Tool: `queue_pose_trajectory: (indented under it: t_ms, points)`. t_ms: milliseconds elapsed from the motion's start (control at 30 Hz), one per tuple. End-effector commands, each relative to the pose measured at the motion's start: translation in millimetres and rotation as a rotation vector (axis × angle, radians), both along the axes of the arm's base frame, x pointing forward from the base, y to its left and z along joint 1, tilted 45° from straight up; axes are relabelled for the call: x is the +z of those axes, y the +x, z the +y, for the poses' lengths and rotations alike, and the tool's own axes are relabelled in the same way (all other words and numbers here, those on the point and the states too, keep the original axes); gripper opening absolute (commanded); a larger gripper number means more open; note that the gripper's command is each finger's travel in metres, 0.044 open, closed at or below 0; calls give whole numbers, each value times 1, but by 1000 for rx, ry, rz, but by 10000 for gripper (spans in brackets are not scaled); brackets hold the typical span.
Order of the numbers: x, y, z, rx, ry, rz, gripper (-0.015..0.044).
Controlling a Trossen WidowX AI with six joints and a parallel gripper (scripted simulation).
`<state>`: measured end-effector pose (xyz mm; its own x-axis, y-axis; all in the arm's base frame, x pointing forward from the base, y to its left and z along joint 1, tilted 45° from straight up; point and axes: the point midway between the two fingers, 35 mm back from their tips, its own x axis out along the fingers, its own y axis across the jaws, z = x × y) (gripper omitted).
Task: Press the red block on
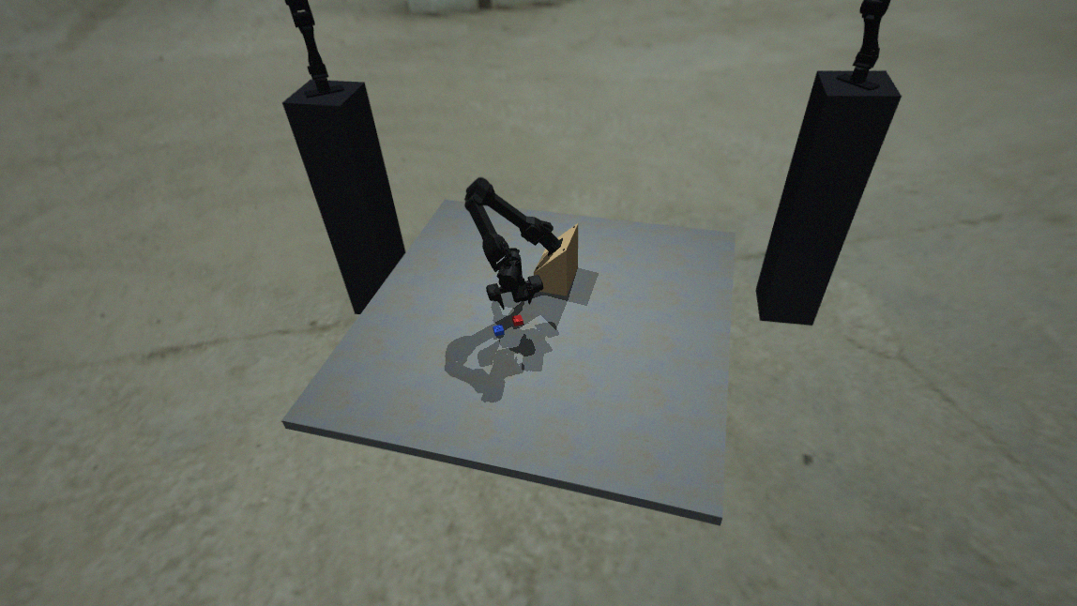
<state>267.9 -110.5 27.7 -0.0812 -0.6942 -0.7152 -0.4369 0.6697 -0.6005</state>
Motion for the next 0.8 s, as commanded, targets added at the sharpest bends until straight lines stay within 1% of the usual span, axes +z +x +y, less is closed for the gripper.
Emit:
queue_pose_trajectory:
  t_ms: [0, 767]
  points:
    - [-21, -6, -20, 2, -6, 23, 440]
    - [-44, -11, -46, 2, -7, 24, 440]
